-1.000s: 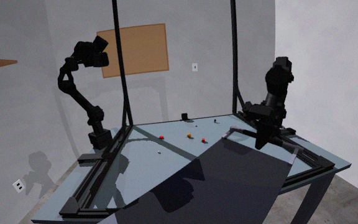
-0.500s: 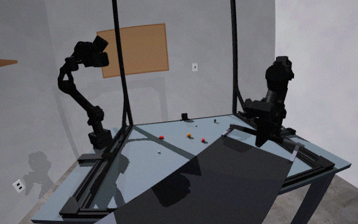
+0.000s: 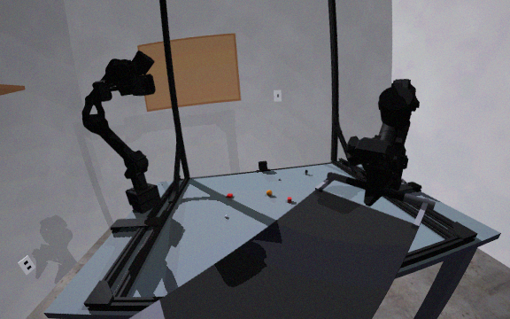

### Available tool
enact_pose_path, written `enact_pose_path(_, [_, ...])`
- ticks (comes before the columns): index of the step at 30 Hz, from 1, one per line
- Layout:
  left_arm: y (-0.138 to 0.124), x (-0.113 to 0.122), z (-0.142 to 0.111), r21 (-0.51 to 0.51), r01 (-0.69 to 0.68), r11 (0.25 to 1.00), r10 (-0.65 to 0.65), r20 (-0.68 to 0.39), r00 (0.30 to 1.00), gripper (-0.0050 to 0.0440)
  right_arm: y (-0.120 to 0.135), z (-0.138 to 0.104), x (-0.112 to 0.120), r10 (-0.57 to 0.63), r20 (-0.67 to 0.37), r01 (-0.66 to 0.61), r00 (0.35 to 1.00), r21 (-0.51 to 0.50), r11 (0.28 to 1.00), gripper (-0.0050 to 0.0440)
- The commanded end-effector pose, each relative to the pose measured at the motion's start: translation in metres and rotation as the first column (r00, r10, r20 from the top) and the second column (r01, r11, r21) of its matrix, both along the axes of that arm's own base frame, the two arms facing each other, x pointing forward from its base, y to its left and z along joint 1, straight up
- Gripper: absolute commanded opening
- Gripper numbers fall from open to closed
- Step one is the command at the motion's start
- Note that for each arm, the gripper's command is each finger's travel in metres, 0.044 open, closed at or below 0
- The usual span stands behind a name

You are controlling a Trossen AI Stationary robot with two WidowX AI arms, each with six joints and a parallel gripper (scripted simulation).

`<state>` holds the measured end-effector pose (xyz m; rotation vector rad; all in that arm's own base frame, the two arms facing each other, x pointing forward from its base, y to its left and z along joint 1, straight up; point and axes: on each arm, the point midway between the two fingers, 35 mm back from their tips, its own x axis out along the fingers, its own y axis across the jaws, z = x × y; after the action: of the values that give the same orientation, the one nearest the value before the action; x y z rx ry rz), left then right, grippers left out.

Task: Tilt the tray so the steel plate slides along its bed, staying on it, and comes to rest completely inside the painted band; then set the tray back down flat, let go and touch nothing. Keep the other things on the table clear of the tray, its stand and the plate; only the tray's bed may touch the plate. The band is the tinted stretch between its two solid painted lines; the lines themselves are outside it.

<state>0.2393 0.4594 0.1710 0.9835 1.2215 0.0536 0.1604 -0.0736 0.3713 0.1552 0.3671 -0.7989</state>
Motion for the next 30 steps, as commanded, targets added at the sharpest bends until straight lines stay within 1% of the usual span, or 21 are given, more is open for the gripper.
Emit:
enact_pose_path(1, [0.003, 0.002, 0.030, 0.058, -0.004, 0.998, 0.002, 0.040, 0.999, 0.0000, 0.000, 0.000, 0.000, -0.003, 0.003, 0.003, 1.000, 0.000, 1.000, 0.0440])
enact_pose_path(14, [0.005, 0.003, 0.039, 0.070, -0.005, 0.998, 0.001, 0.049, 0.999, 0.0000, 0.000, 0.000, 0.000, -0.003, 0.003, 0.003, 1.000, 0.000, 1.000, 0.0440])
enact_pose_path(16, [0.000, -0.001, 0.006, 0.069, -0.005, 0.998, 0.001, 0.049, 0.999, 0.0000, 0.000, 0.000, 0.000, -0.003, 0.003, 0.003, 1.000, 0.000, 1.000, 0.0440])
enact_pose_path(17, [-0.003, -0.002, -0.011, 0.049, -0.004, 0.999, 0.002, 0.033, 0.999, 0.0000, 0.000, 0.000, 0.000, -0.003, 0.003, 0.003, 1.000, 0.000, 1.000, 0.0440])
enact_pose_path(20, [-0.008, -0.006, -0.060, 0.031, -0.003, 1.000, 0.003, 0.020, 1.000, 0.0000, 0.000, 0.000, 0.000, -0.003, 0.003, 0.003, 1.000, 0.000, 1.000, 0.0440])
enact_pose_path(21, [-0.009, -0.007, -0.068, 0.019, -0.003, 1.000, 0.003, 0.011, 1.000, 0.0000, 0.000, 0.000, 0.000, -0.003, 0.003, 0.003, 1.000, 0.000, 1.000, 0.0440])
enact_pose_path(26, [-0.009, -0.007, -0.066, -0.032, -0.003, 0.999, 0.002, -0.027, 1.000, 0.0000, 0.000, 0.000, 0.000, -0.003, 0.003, 0.003, 1.000, 0.000, 1.000, 0.0440])
enact_pose_path(30, [-0.008, -0.006, -0.058, -0.037, -0.003, 0.999, 0.002, -0.032, 0.999, 0.0000, 0.000, 0.000, 0.000, -0.003, 0.003, 0.003, 1.000, 0.000, 1.000, 0.0440])
